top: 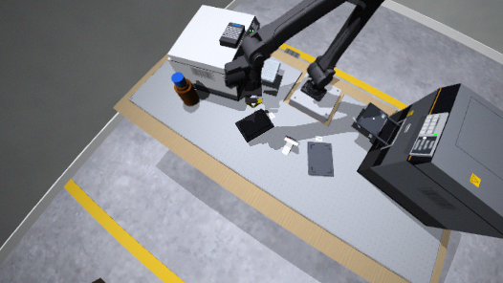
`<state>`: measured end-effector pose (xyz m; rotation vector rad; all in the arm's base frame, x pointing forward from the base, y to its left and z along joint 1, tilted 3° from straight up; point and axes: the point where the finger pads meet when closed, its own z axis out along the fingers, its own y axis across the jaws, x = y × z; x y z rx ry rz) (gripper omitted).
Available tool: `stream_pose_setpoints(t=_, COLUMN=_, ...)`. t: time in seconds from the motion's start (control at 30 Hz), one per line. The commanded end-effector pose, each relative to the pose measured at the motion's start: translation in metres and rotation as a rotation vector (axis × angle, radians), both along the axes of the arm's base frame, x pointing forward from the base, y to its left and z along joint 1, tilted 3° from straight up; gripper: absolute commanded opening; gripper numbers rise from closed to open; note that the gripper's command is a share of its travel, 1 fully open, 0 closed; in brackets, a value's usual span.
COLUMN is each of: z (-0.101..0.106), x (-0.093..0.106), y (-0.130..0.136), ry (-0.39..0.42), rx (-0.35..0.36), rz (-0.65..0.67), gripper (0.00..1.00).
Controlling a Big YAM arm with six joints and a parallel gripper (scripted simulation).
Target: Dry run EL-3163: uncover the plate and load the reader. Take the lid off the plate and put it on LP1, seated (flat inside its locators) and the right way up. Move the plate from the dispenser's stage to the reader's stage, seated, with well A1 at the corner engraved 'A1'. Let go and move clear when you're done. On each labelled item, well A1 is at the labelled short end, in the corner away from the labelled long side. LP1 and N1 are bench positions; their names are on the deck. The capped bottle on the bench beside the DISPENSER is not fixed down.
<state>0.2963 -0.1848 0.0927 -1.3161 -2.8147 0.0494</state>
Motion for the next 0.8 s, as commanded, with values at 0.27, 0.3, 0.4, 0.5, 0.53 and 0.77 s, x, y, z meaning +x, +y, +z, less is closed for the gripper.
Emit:
stream_pose_setpoints(t=0.27, z=0.013, x=-0.032, y=-0.017, ry=-0.002, rx=-0.007, rz=-0.297, gripper=1.0)
stream_pose_setpoints(t=0.3, z=0.016, x=-0.037, y=-0.02, ry=-0.006, rx=-0.011, rz=-0.331, gripper=1.0)
stream_pose_setpoints(t=0.4, z=0.025, x=-0.046, y=-0.028, ry=-0.016, rx=-0.027, rz=-0.419, gripper=1.0)
stream_pose_setpoints(t=0.5, z=0.033, x=-0.05, y=-0.034, ry=-0.033, rx=-0.034, rz=-0.493, gripper=1.0)
stream_pose_setpoints(t=0.53, z=0.034, x=-0.053, y=-0.034, ry=-0.032, rx=-0.034, rz=-0.516, gripper=1.0)
stream_pose_setpoints(t=0.77, z=0.027, x=-0.073, y=-0.039, ry=-0.007, rx=-0.027, rz=-0.631, gripper=1.0)
